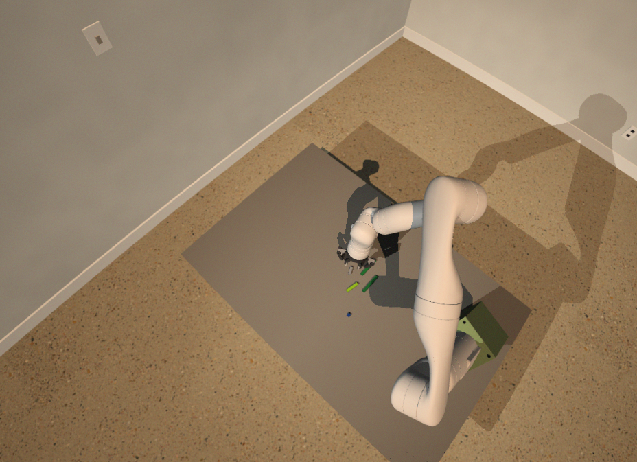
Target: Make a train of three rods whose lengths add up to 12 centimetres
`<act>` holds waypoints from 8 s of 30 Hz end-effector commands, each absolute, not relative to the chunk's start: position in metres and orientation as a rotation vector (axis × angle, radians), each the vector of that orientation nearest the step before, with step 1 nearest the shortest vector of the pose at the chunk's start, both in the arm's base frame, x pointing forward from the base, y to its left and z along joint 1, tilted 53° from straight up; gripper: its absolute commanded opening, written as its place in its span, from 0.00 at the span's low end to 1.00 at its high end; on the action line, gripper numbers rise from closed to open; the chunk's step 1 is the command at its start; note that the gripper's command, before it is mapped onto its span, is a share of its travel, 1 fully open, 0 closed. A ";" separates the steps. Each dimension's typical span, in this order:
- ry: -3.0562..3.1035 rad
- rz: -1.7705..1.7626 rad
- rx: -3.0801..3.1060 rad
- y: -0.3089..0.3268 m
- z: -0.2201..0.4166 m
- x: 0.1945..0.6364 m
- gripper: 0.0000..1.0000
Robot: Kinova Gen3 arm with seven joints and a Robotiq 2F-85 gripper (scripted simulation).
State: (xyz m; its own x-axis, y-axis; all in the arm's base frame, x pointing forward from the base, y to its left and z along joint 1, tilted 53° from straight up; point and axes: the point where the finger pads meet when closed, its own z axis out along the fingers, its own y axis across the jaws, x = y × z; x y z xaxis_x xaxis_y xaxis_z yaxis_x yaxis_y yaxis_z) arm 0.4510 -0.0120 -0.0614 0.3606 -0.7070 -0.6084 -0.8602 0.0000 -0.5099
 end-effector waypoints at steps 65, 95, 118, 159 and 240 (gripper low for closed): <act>1.392 0.218 -1.747 0.023 -0.092 0.470 0.24; 1.392 0.218 -1.747 0.024 -0.093 0.470 0.24; 1.392 0.218 -1.747 0.023 -0.093 0.471 0.24; 1.392 0.218 -1.747 0.023 -0.093 0.471 0.24; 1.392 0.218 -1.747 0.035 -0.103 0.477 0.05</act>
